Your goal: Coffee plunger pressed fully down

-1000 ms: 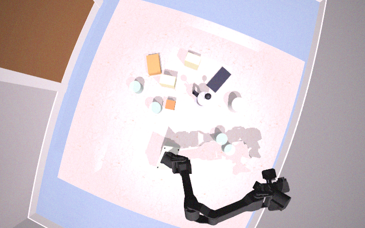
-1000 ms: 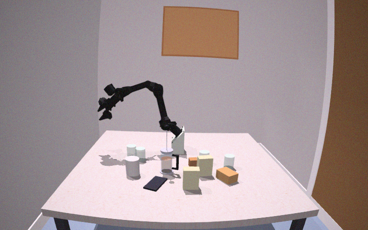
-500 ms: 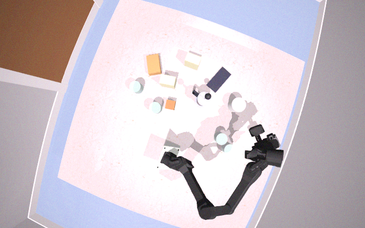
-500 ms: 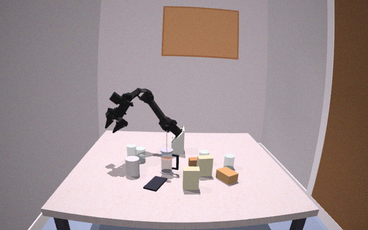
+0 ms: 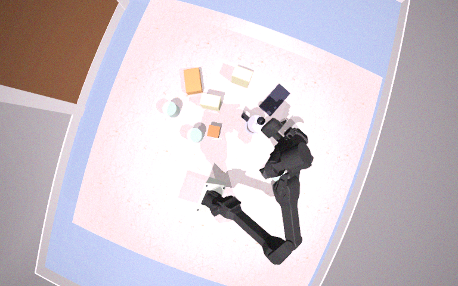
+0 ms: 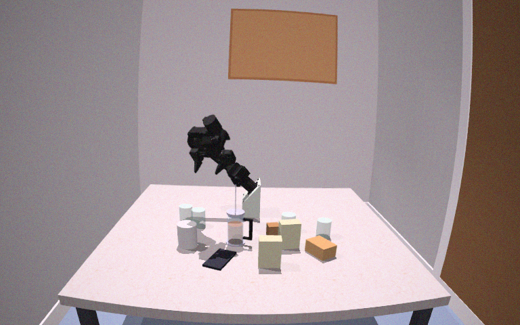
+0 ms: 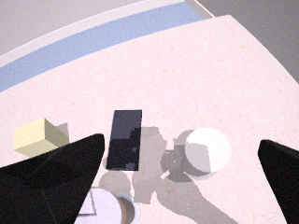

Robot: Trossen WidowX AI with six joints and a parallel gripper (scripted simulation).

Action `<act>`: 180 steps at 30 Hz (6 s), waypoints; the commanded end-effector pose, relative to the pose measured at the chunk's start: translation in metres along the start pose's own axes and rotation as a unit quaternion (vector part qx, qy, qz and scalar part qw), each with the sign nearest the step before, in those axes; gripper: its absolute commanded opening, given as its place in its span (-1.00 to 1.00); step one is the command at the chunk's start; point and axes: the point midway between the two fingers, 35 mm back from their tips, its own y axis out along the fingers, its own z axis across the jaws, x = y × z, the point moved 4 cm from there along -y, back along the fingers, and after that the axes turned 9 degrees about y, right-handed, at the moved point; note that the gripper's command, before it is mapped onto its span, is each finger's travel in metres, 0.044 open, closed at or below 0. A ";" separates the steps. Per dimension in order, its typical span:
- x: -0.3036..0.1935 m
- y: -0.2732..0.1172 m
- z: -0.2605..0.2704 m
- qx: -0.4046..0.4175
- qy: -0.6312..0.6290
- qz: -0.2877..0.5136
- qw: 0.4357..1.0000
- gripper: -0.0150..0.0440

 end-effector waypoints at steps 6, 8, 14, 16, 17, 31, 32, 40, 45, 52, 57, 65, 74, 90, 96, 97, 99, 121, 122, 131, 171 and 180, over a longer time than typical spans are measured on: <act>-0.041 -0.084 0.083 0.070 -0.071 -0.078 0.992 1.00; -0.045 -0.091 0.087 0.075 -0.077 -0.087 0.990 1.00; -0.064 -0.072 0.085 0.076 -0.076 -0.083 0.991 1.00; -0.076 -0.062 0.082 0.077 -0.077 -0.084 0.991 1.00; -0.082 -0.058 0.081 0.077 -0.077 -0.085 0.990 1.00; -0.087 -0.038 0.081 0.077 -0.077 -0.085 0.990 1.00; -0.087 -0.037 0.081 0.077 -0.077 -0.084 0.990 1.00; -0.084 -0.024 0.083 0.077 -0.076 -0.085 0.990 1.00; -0.083 -0.017 0.083 0.076 -0.076 -0.087 0.990 1.00; -0.082 -0.012 0.083 0.076 -0.076 -0.088 0.990 0.91; -0.082 -0.012 0.083 0.076 -0.076 -0.088 0.990 0.47; -0.082 -0.012 0.083 0.076 -0.076 -0.088 0.990 -0.05; -0.083 -0.011 0.083 0.076 -0.076 -0.088 0.990 -0.08; -0.098 0.008 0.085 0.077 -0.076 -0.085 0.991 -0.08; -0.105 0.015 0.085 0.078 -0.076 -0.084 0.991 -0.08; -0.106 0.017 0.085 0.078 -0.076 -0.084 0.991 -0.08; -0.108 0.019 0.085 0.078 -0.076 -0.084 0.991 -0.08; -0.132 0.047 0.081 0.077 -0.076 -0.085 0.990 -0.08; -0.133 0.048 0.081 0.077 -0.076 -0.085 0.990 -0.08; -0.141 0.060 0.079 0.076 -0.076 -0.087 0.990 -0.08; -0.136 0.079 0.086 0.074 -0.077 -0.090 0.990 -0.08; -0.135 0.080 0.087 0.074 -0.076 -0.090 0.990 -0.08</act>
